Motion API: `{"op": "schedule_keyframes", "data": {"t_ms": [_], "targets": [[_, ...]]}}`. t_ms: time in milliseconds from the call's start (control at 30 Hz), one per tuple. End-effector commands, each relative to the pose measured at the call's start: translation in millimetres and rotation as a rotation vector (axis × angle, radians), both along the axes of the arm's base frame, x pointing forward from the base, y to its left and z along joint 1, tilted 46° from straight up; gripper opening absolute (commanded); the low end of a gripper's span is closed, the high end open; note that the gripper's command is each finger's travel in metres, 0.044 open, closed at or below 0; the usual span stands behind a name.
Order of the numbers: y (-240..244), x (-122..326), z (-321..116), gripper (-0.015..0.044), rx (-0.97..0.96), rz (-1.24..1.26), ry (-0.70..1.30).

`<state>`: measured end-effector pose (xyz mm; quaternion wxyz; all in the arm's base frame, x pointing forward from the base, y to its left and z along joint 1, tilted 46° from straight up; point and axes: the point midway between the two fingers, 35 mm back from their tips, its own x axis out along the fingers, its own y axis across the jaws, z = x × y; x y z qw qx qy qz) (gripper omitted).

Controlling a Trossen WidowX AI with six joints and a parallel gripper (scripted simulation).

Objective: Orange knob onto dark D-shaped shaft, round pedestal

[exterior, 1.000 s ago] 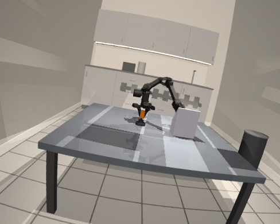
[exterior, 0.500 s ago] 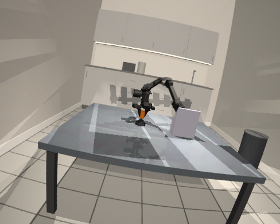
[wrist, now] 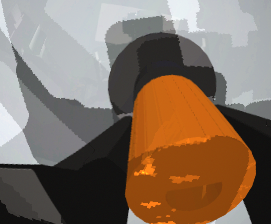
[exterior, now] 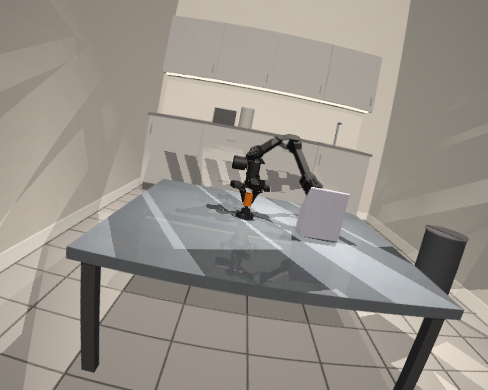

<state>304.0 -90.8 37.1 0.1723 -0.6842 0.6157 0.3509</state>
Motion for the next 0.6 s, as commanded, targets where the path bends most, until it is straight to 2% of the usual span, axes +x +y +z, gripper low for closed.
{"op": "schedule_keyframes", "data": {"t_ms": [0,267,567], "targets": [[2.5,1.5,2.5,0.0000,-0.001,0.002,0.000],[2.3,2.6,1.9,0.0000,0.000,0.140,0.143],[0.3,0.2,0.3,0.0000,0.000,0.147,0.151]]}}
